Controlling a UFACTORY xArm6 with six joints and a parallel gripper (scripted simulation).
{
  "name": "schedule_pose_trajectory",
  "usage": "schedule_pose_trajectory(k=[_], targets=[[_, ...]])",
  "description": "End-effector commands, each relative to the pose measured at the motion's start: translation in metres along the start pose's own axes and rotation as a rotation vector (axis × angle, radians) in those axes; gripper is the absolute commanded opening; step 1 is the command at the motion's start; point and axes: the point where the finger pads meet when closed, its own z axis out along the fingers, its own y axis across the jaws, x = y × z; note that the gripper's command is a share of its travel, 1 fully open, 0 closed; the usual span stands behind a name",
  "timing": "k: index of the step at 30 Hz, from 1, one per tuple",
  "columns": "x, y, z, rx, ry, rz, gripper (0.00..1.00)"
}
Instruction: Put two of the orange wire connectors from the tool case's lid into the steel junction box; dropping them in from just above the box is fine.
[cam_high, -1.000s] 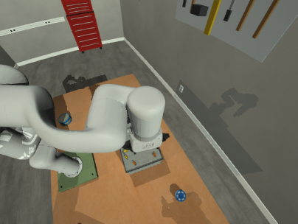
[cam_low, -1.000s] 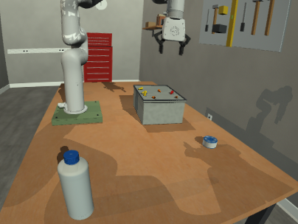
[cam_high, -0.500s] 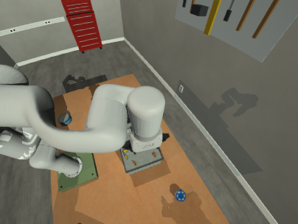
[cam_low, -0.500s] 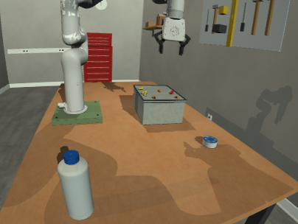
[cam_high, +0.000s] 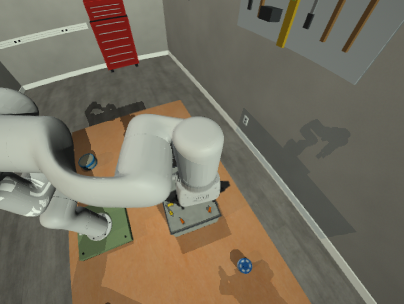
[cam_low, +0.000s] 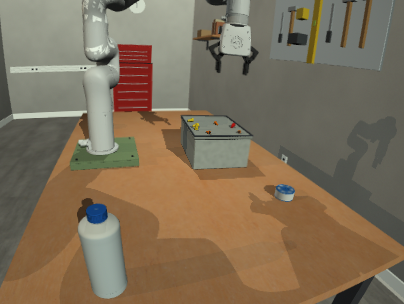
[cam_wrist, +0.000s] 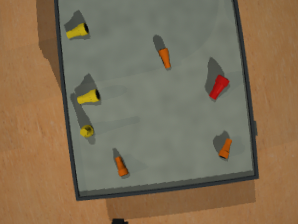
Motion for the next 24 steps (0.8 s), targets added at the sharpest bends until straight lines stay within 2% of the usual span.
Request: schedule_pose_trajectory(k=[1,4,6,8,10,15,21,22,24], targets=[[0.000,0.001,-0.002,-0.005,-0.001,0.000,1.00],[0.001,0.001,-0.002,-0.005,-0.001,-0.001,1.00],[0.026,-0.002,0.003,-0.004,-0.001,-0.023,1.00],[0.026,-0.002,0.003,-0.004,-0.001,-0.023,1.00],[0.074,-0.012,0.014,-0.004,-0.002,-0.066,1.00],[0.118,-0.026,0.024,-0.003,-0.003,-0.108,1.00],[0.119,-0.027,0.025,-0.003,-0.003,-0.110,1.00],[0.119,-0.027,0.025,-0.003,-0.003,-0.110,0.00],[0.119,-0.027,0.025,-0.003,-0.003,-0.110,0.00]])
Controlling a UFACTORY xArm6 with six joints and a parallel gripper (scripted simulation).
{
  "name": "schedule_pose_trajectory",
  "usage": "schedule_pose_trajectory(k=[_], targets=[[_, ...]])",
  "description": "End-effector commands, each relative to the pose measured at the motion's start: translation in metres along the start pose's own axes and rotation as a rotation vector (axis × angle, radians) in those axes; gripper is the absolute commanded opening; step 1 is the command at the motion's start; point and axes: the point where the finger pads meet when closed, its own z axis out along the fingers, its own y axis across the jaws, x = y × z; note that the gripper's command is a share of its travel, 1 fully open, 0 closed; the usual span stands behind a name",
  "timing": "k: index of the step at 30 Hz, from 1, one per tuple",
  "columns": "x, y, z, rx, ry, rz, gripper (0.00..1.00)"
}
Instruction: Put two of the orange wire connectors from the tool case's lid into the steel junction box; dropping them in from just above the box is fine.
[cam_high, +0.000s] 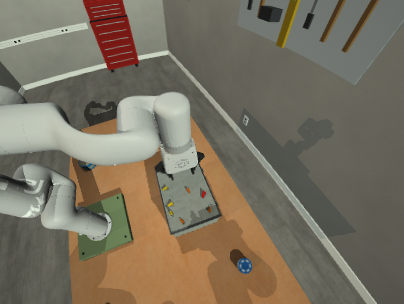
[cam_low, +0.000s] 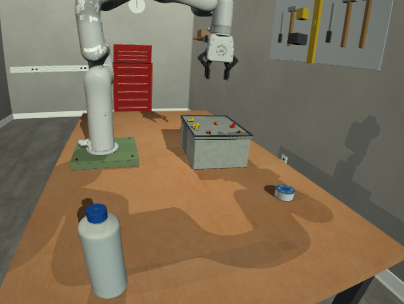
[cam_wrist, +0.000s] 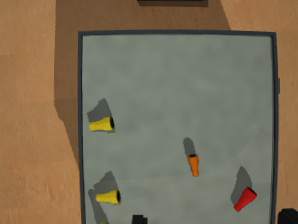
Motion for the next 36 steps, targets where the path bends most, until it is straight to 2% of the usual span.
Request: schedule_pose_trajectory(k=[1,31,32,33,35,36], targets=[[0.002,0.001,-0.001,-0.005,-0.001,-0.001,0.00],[0.002,0.001,-0.001,-0.005,-0.001,-0.001,0.00],[0.001,0.002,0.000,-0.005,-0.001,0.005,0.27],[-0.005,0.008,0.007,-0.005,-0.001,0.039,0.27],[-0.005,0.008,0.007,-0.005,-0.001,0.039,0.27],[-0.018,0.021,0.021,-0.005,0.000,0.110,0.27]])
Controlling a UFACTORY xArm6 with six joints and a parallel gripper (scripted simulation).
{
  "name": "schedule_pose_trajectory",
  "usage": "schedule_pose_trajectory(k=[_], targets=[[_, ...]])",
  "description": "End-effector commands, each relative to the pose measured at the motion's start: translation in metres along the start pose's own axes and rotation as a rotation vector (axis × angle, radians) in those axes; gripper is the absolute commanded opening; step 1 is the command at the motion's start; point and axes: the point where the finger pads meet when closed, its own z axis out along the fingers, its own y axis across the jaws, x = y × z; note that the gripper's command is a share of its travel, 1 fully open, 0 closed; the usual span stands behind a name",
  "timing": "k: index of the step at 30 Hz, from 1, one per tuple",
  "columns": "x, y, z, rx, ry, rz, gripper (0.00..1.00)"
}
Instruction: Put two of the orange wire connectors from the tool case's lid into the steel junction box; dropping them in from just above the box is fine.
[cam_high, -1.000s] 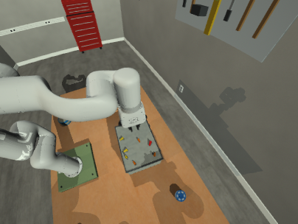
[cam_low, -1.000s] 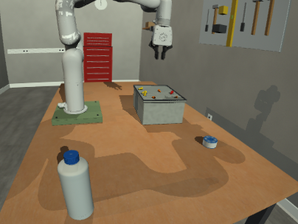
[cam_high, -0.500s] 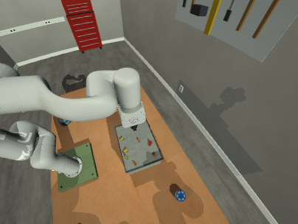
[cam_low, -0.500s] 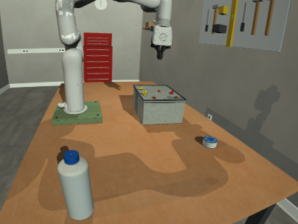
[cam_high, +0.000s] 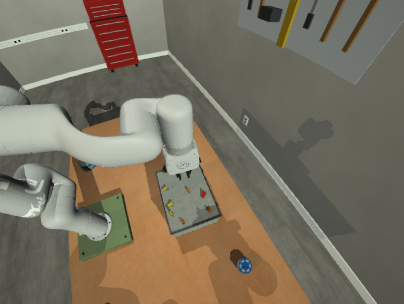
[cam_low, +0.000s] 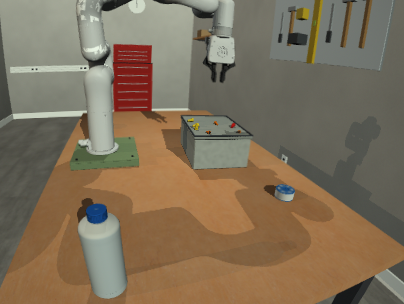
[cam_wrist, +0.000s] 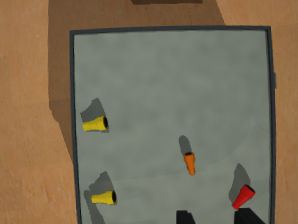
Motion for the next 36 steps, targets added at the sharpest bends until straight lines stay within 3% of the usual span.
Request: schedule_pose_trajectory(k=[1,12,21,27,36], targets=[[-0.033,0.033,0.036,-0.004,0.000,0.181,0.27],[-0.101,0.072,0.113,-0.004,0.001,0.500,0.27],[-0.101,0.072,0.114,-0.004,0.001,0.502,0.27],[-0.101,0.073,0.151,-0.004,0.001,0.502,0.27],[-0.101,0.073,0.154,-0.004,0.001,0.502,0.27]])
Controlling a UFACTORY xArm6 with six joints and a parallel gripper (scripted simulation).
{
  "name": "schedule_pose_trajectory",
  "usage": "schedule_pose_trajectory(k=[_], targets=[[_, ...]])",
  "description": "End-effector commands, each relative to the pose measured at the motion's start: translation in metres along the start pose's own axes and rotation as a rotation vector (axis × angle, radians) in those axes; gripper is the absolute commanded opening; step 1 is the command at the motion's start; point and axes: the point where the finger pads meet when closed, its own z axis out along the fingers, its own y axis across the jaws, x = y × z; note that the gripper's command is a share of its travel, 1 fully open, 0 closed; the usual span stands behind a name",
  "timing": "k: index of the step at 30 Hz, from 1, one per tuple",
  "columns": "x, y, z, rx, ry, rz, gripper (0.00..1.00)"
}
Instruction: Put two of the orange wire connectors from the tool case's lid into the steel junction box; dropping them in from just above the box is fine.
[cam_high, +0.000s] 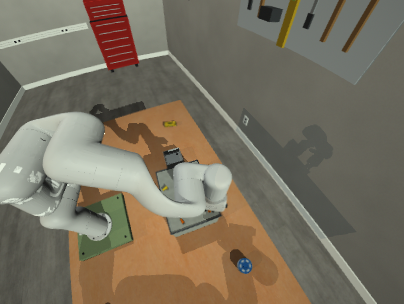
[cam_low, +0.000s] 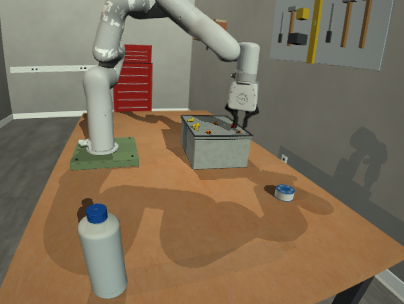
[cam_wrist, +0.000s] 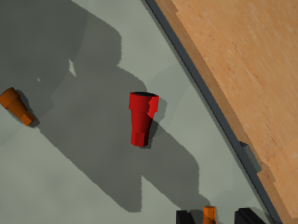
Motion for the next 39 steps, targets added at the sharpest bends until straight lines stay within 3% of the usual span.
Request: schedule_pose_trajectory(k=[1,22,29,39], targets=[[0.000,0.001,-0.001,-0.005,0.002,0.000,0.27],[0.001,0.003,-0.001,-0.005,0.002,0.000,0.27],[0.001,0.003,0.016,-0.005,0.002,0.000,0.27],[0.001,0.003,0.016,-0.005,0.002,0.000,0.27]])
